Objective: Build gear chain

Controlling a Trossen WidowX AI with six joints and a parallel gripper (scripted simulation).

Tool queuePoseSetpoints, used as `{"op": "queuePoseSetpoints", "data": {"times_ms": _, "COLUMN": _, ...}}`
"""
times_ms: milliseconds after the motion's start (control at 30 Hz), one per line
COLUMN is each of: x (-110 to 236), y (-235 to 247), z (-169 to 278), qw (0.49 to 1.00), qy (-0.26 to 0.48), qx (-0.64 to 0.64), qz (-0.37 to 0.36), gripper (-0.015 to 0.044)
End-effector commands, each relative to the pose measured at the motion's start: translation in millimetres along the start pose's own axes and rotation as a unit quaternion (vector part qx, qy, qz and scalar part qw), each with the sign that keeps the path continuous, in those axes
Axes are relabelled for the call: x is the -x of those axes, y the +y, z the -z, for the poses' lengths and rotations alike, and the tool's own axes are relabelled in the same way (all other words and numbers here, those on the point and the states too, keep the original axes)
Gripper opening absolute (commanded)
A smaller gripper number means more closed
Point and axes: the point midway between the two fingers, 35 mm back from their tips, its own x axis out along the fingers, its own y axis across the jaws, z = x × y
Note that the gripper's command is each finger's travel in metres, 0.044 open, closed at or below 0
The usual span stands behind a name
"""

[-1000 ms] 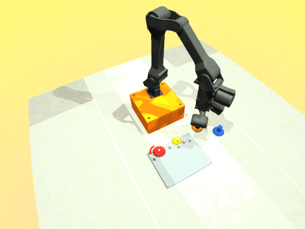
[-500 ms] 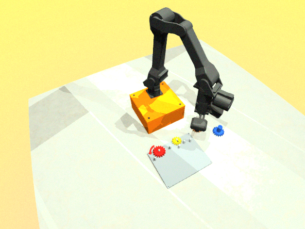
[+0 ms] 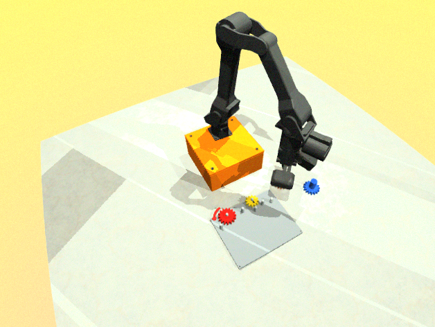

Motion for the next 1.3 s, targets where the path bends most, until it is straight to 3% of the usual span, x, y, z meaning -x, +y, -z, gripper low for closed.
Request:
{"op": "queuePoseSetpoints", "data": {"times_ms": 0, "x": -1, "y": 1, "z": 0, "qw": 1.000, "qy": 0.000, "qx": 0.001, "qz": -0.002, "gripper": 0.0256}}
{"op": "queuePoseSetpoints", "data": {"times_ms": 233, "x": -1, "y": 1, "z": 0, "qw": 1.000, "qy": 0.000, "qx": 0.001, "qz": -0.002, "gripper": 0.0072}}
{"op": "queuePoseSetpoints", "data": {"times_ms": 500, "x": -1, "y": 1, "z": 0, "qw": 1.000, "qy": 0.000, "qx": 0.001, "qz": -0.002, "gripper": 0.0000}}
{"op": "queuePoseSetpoints", "data": {"times_ms": 1267, "x": 51, "y": -4, "z": -15, "qw": 1.000, "qy": -0.001, "qx": 0.001, "qz": -0.002, "gripper": 0.0000}}
